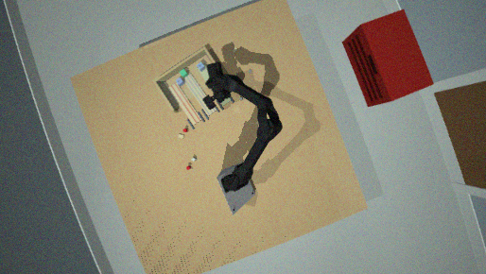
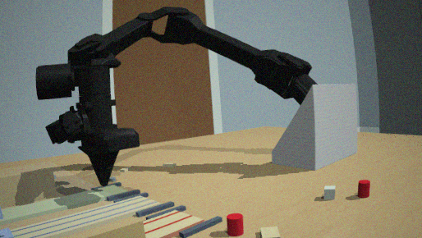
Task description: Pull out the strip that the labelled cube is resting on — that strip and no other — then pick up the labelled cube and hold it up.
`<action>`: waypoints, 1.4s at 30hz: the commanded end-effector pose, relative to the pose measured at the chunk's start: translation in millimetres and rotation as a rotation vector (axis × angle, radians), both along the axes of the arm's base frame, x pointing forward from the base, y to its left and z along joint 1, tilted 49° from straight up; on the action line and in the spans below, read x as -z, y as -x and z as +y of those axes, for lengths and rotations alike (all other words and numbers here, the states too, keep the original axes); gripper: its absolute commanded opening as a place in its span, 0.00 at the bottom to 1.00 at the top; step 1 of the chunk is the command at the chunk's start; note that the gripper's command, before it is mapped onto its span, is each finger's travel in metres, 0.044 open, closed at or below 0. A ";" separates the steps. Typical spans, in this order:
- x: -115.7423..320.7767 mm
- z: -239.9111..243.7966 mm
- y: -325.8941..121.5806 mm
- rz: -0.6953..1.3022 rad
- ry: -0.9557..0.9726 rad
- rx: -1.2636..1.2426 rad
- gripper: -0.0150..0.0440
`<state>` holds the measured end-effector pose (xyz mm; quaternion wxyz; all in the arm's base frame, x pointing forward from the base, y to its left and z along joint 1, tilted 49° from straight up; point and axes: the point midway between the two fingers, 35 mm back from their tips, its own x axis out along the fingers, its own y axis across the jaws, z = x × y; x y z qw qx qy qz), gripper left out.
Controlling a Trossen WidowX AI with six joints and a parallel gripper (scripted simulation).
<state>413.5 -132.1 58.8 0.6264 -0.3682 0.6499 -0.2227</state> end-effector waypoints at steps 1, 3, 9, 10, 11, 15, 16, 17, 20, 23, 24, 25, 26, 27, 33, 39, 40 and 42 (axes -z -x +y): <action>7.0 -4.8 2.8 0.013 -0.006 -0.001 0.25; 8.4 -6.4 3.1 0.013 -0.005 -0.001 0.25; 8.6 -6.6 3.1 0.013 -0.005 -0.001 0.25; 8.6 -6.6 3.1 0.013 -0.005 -0.001 0.25; 8.6 -6.6 3.1 0.013 -0.005 -0.001 0.25; 8.6 -6.7 3.1 0.013 -0.005 -0.001 0.25; 8.6 -6.7 3.1 0.013 -0.005 -0.001 0.25; 8.7 -6.8 3.1 0.013 -0.005 -0.001 0.25; 8.9 -7.0 3.1 0.013 -0.005 -0.001 0.25; 9.1 -7.2 3.1 0.013 -0.005 -0.001 0.25; 9.1 -7.2 3.1 0.013 -0.005 -0.001 0.25; 9.1 -7.2 3.1 0.013 -0.005 -0.001 0.25; 9.1 -7.2 3.1 0.013 -0.005 -0.001 0.25; 9.1 -7.2 3.1 0.013 -0.005 -0.001 0.25; 9.3 -7.5 3.0 0.013 -0.005 -0.001 0.25; 9.7 -7.9 2.9 0.013 -0.005 -0.001 0.25; 9.7 -8.0 2.9 0.013 -0.005 -0.001 0.25; 9.9 -8.1 2.8 0.013 -0.005 -0.001 0.25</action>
